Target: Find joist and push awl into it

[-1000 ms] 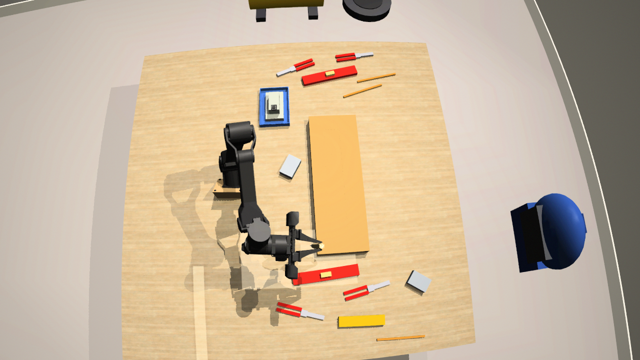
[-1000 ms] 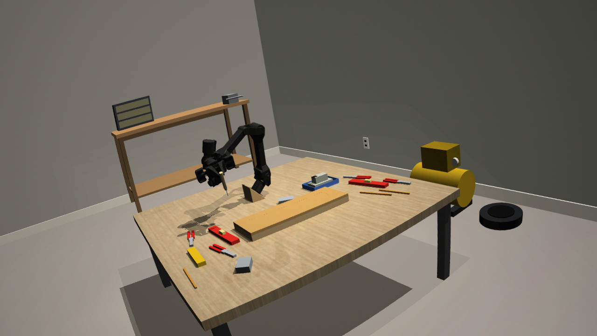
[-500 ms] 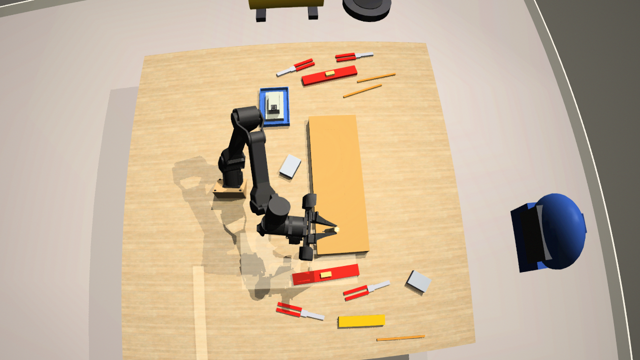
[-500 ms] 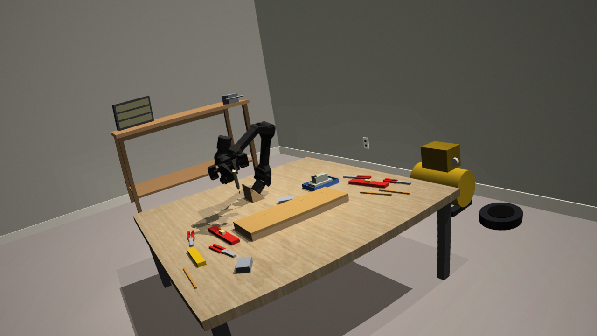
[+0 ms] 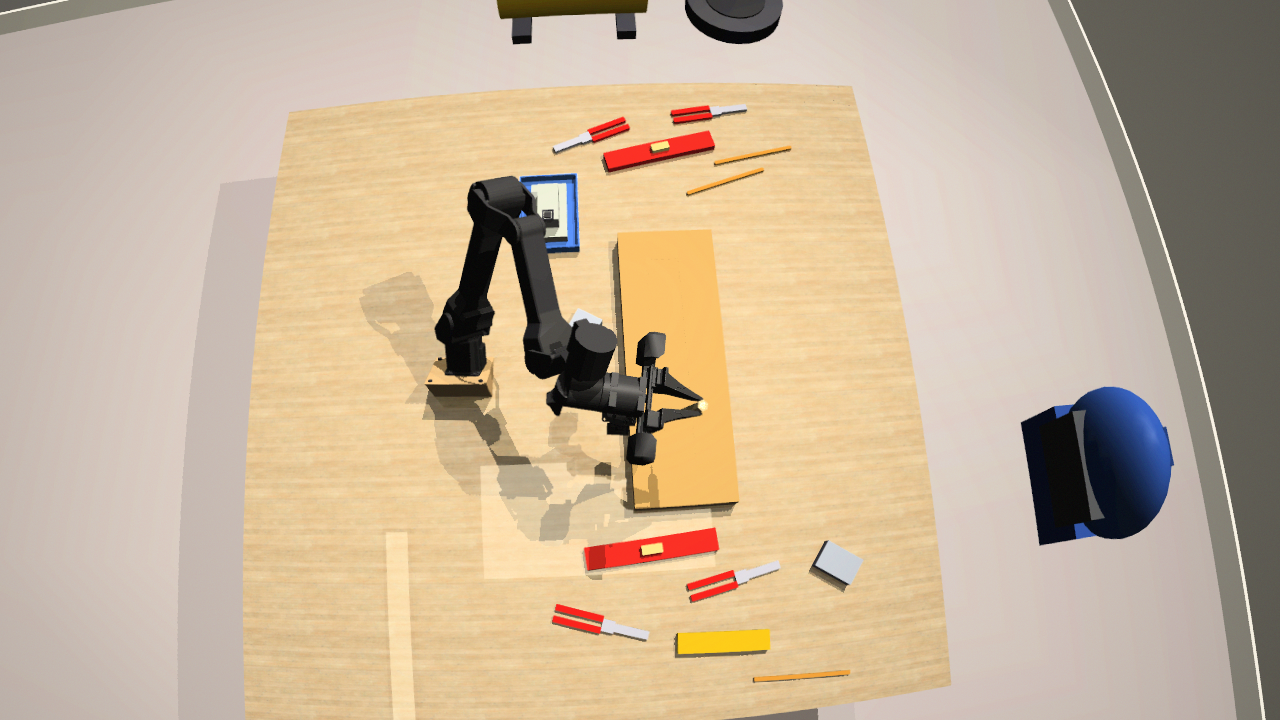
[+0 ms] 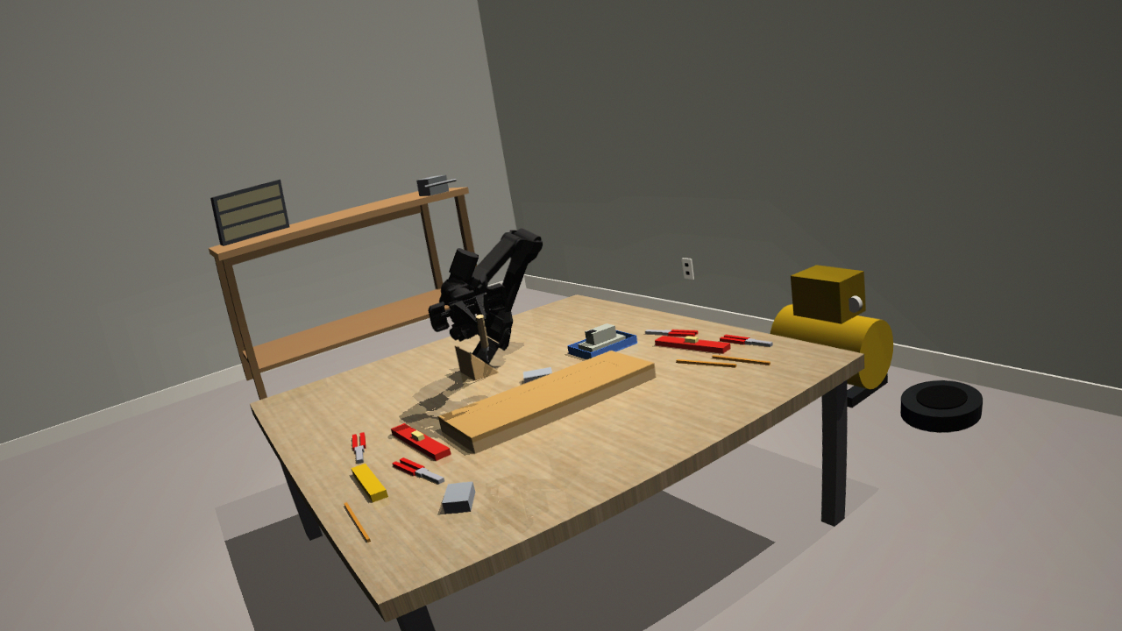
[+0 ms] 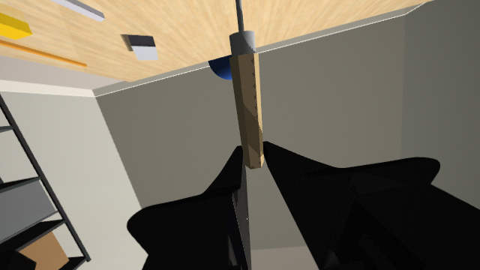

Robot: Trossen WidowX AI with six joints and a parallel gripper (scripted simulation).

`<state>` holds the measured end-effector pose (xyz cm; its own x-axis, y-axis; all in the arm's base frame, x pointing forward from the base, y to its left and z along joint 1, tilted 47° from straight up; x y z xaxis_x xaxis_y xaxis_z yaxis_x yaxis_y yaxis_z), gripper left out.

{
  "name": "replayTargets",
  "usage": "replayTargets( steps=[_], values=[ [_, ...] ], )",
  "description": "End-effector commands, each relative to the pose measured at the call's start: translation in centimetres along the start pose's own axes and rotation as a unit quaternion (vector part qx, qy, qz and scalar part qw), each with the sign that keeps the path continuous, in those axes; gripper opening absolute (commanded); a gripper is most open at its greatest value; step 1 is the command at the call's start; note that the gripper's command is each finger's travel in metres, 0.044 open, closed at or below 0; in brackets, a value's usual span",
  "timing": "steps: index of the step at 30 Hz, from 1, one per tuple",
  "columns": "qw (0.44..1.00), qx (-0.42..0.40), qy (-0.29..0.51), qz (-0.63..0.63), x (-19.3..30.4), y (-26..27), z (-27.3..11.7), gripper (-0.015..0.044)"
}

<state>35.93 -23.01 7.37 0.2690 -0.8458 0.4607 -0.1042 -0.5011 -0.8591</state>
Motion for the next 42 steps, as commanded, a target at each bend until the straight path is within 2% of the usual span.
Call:
replayTargets(
  steps=[1, 20, 42],
  values=[
    [1.000, -0.002, 0.010, -0.011, -0.6, -2.5, 0.5, 0.0000],
    [0.998, 0.015, 0.050, -0.044, -5.2, -12.4, 1.5, 0.0000],
    [0.990, 0.079, 0.111, -0.037, -11.3, -21.1, -1.7, 0.0000]
  ],
)
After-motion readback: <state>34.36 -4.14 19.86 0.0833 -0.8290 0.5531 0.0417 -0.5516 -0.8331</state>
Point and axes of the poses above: the point midway between the two fingers, 35 mm back from their tips, its own z axis out along the fingers, its own y axis across the jaws, x = y × z, the point moved 2 cm from there along -z, back along the fingers, and after that the axes turned 11 degrees about z, right-handed, at the moved point
